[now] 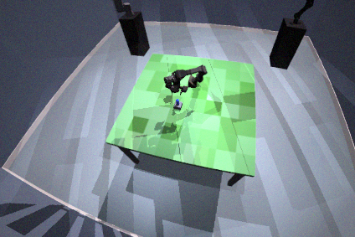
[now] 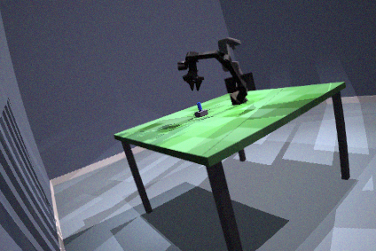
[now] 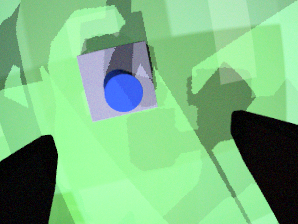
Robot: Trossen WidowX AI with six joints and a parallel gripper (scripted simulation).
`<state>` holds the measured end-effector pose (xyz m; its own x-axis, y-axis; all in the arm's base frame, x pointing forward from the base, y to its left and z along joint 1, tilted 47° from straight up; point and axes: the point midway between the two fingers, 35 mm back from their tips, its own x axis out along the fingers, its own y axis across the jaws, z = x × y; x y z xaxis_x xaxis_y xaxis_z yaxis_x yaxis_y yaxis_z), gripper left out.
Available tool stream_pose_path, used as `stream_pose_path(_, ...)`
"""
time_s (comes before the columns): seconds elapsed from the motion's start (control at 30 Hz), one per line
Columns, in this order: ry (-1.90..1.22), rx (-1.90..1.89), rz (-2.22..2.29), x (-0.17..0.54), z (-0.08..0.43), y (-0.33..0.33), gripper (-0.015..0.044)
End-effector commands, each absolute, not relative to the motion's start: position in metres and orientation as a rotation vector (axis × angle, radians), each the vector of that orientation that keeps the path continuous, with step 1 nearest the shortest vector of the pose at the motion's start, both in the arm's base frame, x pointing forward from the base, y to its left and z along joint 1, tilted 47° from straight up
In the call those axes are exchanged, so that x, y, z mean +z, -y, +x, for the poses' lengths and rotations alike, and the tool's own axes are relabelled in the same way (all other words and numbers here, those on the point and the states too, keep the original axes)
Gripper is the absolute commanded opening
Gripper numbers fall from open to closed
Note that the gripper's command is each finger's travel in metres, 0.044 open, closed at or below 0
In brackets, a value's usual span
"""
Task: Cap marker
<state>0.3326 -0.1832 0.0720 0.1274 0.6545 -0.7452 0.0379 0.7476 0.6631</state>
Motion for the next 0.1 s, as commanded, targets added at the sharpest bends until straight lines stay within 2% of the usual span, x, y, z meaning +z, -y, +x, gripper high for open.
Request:
stream_pose_path(0.0,-1.394,0.487,0.624,0.0726,0.3321,0.1836,0.0440)
stream_pose_path(0.07,-1.394,0.487,0.624,0.0726,0.3321,0.1836,0.0440)
